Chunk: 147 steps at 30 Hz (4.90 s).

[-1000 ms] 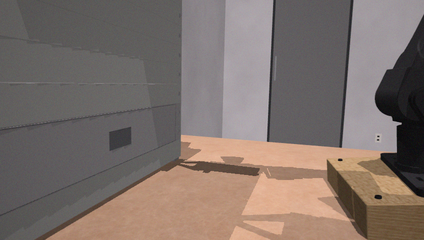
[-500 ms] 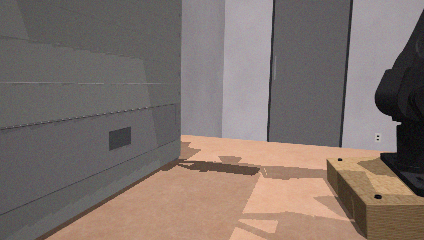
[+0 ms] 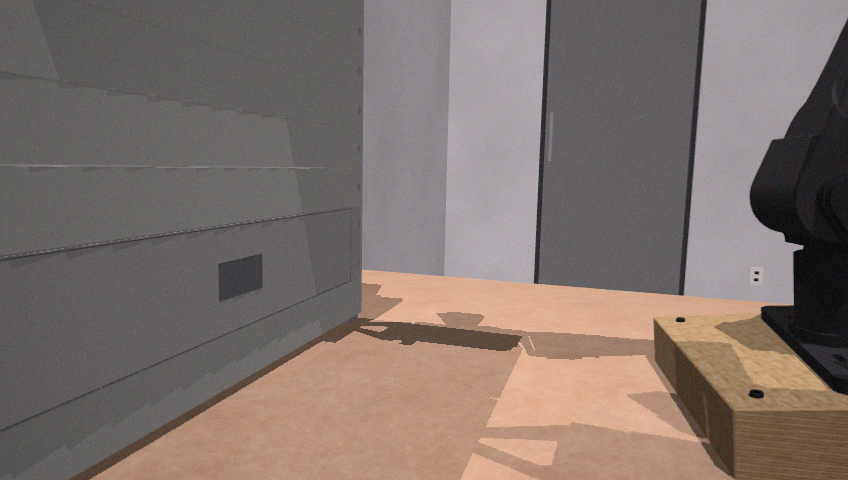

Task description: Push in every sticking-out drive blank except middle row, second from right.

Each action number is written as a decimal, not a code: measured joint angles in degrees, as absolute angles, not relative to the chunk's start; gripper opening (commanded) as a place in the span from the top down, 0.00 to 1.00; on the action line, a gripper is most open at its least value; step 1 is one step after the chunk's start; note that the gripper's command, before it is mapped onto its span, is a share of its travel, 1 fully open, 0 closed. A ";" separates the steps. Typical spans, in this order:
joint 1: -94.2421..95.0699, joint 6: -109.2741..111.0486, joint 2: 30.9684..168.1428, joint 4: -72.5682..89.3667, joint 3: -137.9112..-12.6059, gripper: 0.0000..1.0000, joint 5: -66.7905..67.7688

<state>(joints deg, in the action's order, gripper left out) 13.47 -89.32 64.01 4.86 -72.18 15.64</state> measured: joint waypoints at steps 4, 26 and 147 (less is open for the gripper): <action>13.54 -89.32 64.20 5.02 -72.40 1.00 15.84; 13.65 -89.32 64.77 5.02 -72.88 1.00 16.21; 14.50 -89.32 67.42 6.94 -76.07 1.00 18.85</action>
